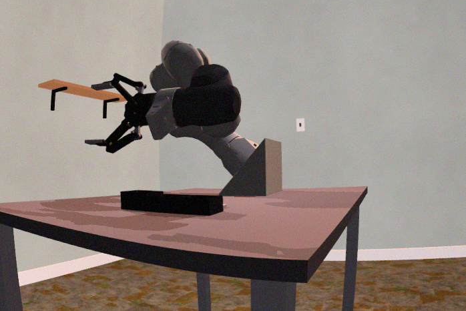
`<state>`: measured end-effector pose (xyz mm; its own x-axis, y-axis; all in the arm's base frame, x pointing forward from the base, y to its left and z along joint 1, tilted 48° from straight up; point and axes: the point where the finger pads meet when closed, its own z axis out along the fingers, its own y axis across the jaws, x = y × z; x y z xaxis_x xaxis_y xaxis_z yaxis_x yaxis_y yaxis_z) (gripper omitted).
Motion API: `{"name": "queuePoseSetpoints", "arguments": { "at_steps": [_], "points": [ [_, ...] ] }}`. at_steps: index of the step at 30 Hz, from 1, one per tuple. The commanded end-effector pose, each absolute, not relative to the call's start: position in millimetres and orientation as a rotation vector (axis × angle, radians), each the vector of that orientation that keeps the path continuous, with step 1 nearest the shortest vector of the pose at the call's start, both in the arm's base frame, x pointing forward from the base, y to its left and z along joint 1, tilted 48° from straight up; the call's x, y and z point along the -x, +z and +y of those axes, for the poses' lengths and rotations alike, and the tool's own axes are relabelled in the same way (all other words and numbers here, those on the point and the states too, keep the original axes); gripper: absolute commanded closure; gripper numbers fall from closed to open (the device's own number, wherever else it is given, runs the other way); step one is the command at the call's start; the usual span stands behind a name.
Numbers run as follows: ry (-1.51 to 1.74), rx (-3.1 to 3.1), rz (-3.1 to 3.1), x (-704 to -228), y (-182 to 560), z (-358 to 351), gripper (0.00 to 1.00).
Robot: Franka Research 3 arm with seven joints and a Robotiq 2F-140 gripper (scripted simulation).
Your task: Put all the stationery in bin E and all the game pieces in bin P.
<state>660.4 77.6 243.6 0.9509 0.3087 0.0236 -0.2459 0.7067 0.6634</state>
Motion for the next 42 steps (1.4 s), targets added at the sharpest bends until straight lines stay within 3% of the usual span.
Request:
{"name": "queuePoseSetpoints", "arguments": {
  "at_steps": [1,17,18,42],
  "points": [
    [0.309,-0.723,0.091,-660,244,78,0.0],
    [0.309,-0.723,0.091,-660,244,78,0.0],
    [0.309,-0.723,0.091,-662,238,72,0.95],
    [0.155,-1.185,0.168,-642,172,1,0.95]
  ]
}}
